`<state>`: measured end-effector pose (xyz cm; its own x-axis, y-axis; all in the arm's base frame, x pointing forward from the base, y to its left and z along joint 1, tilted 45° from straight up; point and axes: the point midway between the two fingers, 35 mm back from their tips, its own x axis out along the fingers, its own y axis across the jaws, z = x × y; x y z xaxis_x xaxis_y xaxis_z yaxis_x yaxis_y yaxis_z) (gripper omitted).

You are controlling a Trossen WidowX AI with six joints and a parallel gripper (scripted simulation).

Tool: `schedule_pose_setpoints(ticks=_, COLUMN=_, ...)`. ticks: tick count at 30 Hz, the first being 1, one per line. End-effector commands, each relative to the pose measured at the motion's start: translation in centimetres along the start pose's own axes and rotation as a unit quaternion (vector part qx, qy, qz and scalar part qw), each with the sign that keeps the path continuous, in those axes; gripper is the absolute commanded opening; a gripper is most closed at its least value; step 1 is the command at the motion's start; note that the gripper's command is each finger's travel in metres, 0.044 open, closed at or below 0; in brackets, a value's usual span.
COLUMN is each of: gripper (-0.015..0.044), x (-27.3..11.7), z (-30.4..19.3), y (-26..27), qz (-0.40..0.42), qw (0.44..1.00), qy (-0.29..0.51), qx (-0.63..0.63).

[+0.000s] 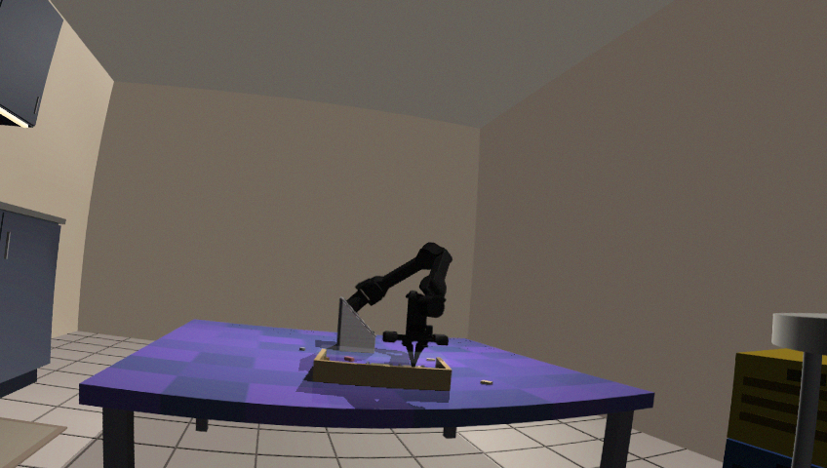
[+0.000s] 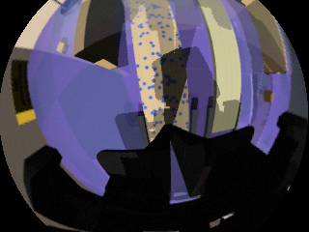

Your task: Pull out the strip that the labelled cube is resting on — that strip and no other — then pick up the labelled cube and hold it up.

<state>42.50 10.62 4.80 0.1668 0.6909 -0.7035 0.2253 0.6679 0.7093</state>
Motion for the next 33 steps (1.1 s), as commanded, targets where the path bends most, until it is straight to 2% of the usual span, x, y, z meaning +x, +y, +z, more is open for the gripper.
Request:
schedule_pose_setpoints(ticks=1, gripper=0.0, x=0.2, z=0.0, y=0.0, qz=-0.002, qw=1.0, qy=0.0, qx=0.001)
schedule_pose_setpoints(ticks=19, gripper=0.0, x=0.4, z=0.1, y=0.0, qz=-0.002, qw=1.0, qy=0.0, qx=0.001)
schedule_pose_setpoints(ticks=33, gripper=0.0, x=0.4, z=-1.9, y=0.1, qz=-0.001, qw=1.0, qy=0.0, qx=0.002)
